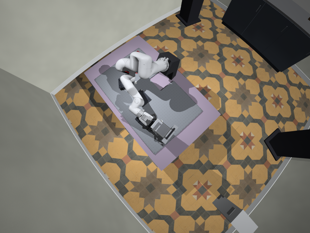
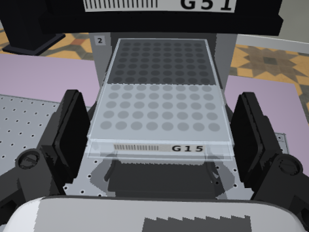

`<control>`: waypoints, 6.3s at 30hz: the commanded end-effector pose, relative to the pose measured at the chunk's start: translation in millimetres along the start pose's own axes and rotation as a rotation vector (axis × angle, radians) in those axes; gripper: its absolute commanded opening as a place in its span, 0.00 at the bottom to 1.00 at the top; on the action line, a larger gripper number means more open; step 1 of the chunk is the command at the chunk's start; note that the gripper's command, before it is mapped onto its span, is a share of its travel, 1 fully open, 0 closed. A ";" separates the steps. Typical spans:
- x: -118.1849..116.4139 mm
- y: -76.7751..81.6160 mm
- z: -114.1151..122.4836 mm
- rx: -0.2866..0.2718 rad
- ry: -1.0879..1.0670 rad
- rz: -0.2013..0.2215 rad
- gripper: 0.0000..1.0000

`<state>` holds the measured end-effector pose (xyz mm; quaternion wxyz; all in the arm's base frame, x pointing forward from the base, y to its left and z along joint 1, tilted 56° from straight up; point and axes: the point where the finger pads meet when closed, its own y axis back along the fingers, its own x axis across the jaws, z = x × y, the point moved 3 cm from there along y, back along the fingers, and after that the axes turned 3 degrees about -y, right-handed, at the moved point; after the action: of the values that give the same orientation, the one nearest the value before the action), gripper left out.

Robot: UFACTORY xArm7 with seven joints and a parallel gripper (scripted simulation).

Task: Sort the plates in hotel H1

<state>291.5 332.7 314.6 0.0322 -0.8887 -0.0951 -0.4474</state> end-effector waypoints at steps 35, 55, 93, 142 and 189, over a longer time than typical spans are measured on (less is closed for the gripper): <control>0.0 0.2 -1.3 0.001 0.002 -0.001 0.00; 0.0 0.2 -1.3 0.001 0.002 -0.001 0.00; -0.1 20.2 -2.4 0.001 0.002 -0.001 0.00; 0.0 95.2 -2.2 0.000 0.002 -0.001 0.00; 0.0 163.7 -2.0 -0.001 0.002 -0.001 0.00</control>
<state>322.1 177.1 319.7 0.0322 -0.8888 -0.0947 -0.4473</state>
